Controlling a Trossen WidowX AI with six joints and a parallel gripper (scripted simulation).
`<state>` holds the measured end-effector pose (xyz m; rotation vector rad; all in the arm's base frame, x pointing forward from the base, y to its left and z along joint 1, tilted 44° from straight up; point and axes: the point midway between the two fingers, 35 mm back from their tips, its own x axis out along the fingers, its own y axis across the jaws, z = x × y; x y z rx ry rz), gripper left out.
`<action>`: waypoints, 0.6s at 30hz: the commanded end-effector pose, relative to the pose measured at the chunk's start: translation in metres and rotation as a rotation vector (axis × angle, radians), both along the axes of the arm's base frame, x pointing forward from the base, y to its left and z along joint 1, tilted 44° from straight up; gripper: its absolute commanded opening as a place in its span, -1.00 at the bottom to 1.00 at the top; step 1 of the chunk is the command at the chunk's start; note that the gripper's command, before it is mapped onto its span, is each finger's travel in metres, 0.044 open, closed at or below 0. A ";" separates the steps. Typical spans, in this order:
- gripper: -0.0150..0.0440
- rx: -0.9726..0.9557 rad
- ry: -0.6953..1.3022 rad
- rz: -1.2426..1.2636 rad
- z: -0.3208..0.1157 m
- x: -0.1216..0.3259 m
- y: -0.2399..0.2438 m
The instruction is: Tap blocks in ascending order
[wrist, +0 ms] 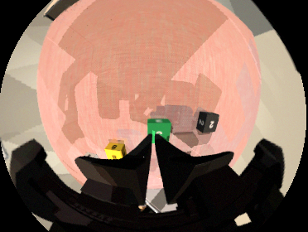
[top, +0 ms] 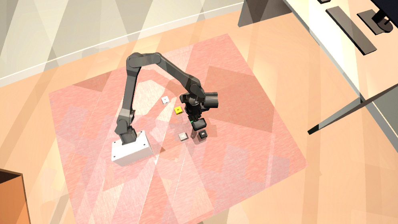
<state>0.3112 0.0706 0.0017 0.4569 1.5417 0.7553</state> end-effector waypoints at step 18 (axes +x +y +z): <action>-0.42 -0.005 -0.006 -0.006 0.089 0.005 -0.060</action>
